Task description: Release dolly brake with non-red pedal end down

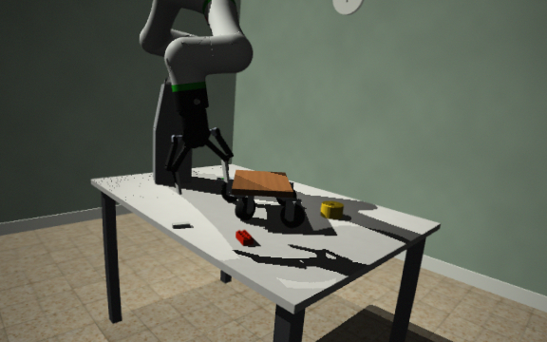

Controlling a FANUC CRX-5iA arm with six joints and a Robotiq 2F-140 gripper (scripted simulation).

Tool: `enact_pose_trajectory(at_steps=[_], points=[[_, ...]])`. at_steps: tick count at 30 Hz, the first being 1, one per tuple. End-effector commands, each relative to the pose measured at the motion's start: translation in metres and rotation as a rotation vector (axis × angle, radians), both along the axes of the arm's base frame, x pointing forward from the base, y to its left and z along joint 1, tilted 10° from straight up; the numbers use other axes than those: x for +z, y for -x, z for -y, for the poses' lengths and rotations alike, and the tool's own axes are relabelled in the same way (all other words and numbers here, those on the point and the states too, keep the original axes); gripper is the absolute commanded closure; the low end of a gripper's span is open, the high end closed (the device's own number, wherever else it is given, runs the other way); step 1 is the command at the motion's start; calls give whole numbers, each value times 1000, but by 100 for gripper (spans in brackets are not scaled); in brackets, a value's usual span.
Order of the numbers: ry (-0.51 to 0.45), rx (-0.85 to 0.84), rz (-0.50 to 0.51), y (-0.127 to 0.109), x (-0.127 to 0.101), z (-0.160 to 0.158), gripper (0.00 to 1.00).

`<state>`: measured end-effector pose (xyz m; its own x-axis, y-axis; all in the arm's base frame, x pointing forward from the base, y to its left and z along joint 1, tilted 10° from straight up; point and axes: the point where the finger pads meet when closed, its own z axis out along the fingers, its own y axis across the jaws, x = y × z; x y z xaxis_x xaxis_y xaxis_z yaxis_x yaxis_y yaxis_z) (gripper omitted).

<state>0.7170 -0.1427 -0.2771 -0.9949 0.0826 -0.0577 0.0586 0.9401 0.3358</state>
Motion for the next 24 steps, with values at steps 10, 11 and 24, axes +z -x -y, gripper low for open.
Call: enact_pose_trajectory(at_steps=[10, 11, 24], points=[[0, 0, 0, 0, 0, 0, 0], [0, 0, 0, 0, 0, 0, 0], [7, 48, 13, -1, 10, -3, 100]])
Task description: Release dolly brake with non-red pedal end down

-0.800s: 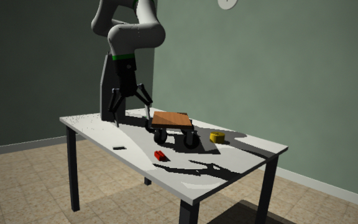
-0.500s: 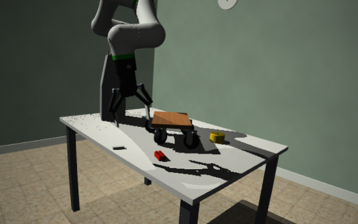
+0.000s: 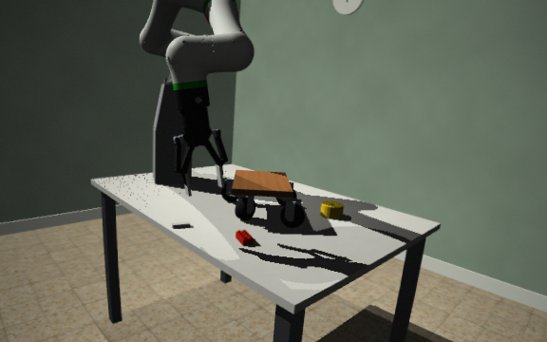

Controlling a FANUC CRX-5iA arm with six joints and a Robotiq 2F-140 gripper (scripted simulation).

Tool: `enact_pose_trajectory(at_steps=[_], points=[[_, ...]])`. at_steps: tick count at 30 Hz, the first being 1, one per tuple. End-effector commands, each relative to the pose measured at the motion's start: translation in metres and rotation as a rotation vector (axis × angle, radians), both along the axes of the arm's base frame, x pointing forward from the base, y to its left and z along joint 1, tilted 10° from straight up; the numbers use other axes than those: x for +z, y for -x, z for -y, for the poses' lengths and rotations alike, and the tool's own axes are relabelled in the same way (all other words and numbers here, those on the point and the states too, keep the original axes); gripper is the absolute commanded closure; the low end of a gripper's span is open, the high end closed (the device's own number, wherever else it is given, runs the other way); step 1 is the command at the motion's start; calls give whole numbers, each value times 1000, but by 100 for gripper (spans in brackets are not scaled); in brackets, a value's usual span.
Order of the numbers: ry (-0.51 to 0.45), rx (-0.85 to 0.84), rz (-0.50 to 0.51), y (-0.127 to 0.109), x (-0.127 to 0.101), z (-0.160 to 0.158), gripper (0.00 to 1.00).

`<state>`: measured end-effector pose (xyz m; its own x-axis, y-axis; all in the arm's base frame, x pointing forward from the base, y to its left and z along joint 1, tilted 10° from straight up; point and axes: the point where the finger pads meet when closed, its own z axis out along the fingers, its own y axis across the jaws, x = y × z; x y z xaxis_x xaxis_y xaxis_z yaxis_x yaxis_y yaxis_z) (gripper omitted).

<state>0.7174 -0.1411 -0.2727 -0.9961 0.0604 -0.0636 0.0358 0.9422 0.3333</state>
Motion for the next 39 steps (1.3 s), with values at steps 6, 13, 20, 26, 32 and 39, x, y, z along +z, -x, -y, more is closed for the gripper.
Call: enact_pose_trajectory(at_steps=[6, 13, 20, 26, 32, 39], points=[[32, 242, 63, -3, 48, -17, 100], [73, 589, 149, 0, 116, -42, 100], [103, 867, 214, 8, 170, -62, 100], [133, 1178, 281, 22, 231, -82, 100], [152, 1424, 330, 37, 274, -96, 100], [174, 1796, 397, 65, 340, -115, 100]])
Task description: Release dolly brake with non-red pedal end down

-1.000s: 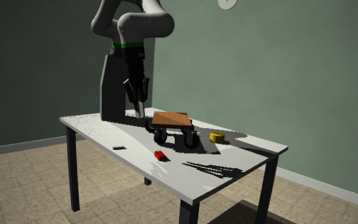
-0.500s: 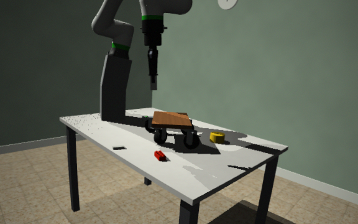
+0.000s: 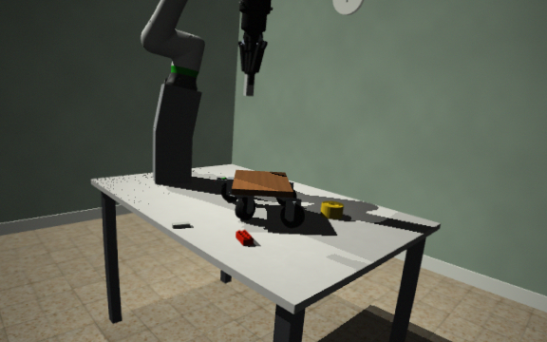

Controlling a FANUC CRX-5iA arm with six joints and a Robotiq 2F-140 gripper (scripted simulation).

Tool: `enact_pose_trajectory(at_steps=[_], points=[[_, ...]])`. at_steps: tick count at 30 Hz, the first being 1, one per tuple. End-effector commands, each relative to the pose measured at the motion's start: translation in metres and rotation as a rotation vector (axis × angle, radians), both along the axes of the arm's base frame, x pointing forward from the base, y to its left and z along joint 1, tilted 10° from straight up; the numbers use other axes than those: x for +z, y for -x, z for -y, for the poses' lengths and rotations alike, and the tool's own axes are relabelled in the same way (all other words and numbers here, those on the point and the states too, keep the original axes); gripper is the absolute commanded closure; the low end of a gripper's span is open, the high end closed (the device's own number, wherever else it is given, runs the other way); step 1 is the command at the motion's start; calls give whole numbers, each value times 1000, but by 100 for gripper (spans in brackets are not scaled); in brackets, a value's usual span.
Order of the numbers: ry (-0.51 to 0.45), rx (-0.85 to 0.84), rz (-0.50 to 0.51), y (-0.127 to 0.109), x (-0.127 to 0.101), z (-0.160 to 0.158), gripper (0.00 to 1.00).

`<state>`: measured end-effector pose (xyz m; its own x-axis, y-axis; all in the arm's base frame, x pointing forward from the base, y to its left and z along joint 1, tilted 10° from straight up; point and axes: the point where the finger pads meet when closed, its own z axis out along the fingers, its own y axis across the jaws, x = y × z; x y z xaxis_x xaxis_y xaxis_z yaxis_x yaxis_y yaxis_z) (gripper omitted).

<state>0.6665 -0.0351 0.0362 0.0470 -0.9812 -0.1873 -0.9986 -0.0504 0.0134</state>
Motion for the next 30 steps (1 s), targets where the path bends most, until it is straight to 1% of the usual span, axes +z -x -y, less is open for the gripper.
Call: enact_pose_trajectory(at_steps=[1, 2, 5, 7, 10, 11, 12, 13, 15, 16, 18, 19, 22, 24, 27, 28, 29, 30], points=[[22, 274, 51, 25, 53, -14, 100], [24, 305, 57, 25, 53, -14, 100], [24, 305, 57, 25, 53, -14, 100], [48, 542, 87, 50, 96, -24, 100], [49, 562, 90, 50, 96, -24, 100], [62, 690, 105, 64, 117, -27, 100], [62, 690, 105, 64, 117, -27, 100], [72, 791, 115, 78, 137, -30, 100], [74, 818, 118, 78, 137, -30, 100], [85, 941, 129, 93, 156, -33, 100], [86, 945, 130, 93, 156, -33, 100], [97, 1070, 139, 108, 175, -35, 100], [97, 1070, 139, 108, 175, -35, 100], [116, 1297, 152, 139, 209, -36, 100], [117, 1314, 154, 139, 209, -36, 100], [126, 1432, 158, 155, 225, -36, 100], [126, 1432, 158, 155, 225, -36, 100], [128, 1508, 165, 163, 224, -39, 100]])
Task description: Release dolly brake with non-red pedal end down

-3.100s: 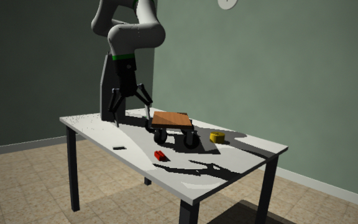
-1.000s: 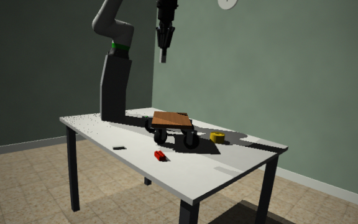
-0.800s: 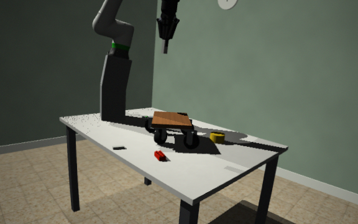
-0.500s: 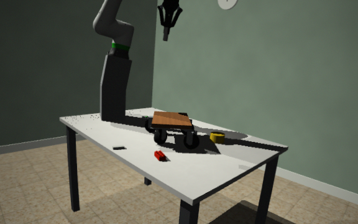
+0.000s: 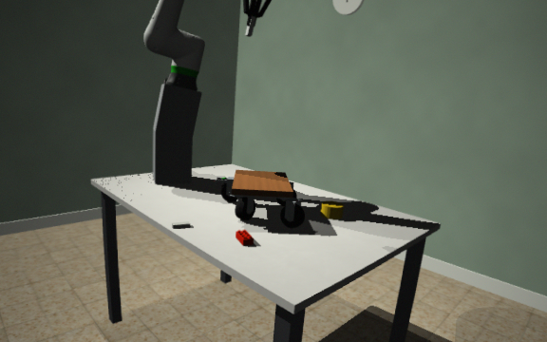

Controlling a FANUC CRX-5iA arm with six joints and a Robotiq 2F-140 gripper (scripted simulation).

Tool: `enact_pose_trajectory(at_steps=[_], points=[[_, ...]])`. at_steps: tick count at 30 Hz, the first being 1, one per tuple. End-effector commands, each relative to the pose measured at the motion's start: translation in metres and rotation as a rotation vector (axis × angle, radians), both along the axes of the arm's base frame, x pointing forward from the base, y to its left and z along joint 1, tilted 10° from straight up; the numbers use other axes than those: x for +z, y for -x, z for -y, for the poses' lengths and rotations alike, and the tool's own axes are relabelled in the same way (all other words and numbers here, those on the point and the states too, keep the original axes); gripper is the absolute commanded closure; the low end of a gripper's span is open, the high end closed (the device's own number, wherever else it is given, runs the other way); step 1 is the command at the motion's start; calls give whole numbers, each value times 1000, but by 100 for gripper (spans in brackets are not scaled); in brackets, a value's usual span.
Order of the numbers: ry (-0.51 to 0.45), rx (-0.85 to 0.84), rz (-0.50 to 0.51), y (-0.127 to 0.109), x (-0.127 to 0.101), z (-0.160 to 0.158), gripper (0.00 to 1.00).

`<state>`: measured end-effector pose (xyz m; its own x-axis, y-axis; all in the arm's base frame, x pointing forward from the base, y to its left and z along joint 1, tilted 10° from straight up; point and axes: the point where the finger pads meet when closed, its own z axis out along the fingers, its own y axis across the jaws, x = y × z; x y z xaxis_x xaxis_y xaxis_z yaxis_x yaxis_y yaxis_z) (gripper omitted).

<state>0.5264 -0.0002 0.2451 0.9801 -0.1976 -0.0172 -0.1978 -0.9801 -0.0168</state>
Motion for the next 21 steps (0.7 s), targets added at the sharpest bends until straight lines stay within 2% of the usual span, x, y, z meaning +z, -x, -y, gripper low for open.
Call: enact_pose_trajectory(at_steps=[1, 2, 3, 5, 7, 9, 10, 15, 16, 21], points=[[12, 191, 16, 23, 16, -4, 100], [-13, 157, 17, 14, -27, -20, 100], [-37, 121, 17, 9, -55, -29, 100], [-37, 121, 17, 10, -60, -31, 100], [-60, 81, 15, 12, -83, -37, 100], [-60, 81, 15, 12, -83, -37, 100], [-80, 40, 14, 11, -122, -50, 100], [-97, -2, 12, 11, -179, -67, 100], [-112, -45, 9, 17, -199, -70, 100], [-135, -130, 6, 32, -267, -83, 100]])
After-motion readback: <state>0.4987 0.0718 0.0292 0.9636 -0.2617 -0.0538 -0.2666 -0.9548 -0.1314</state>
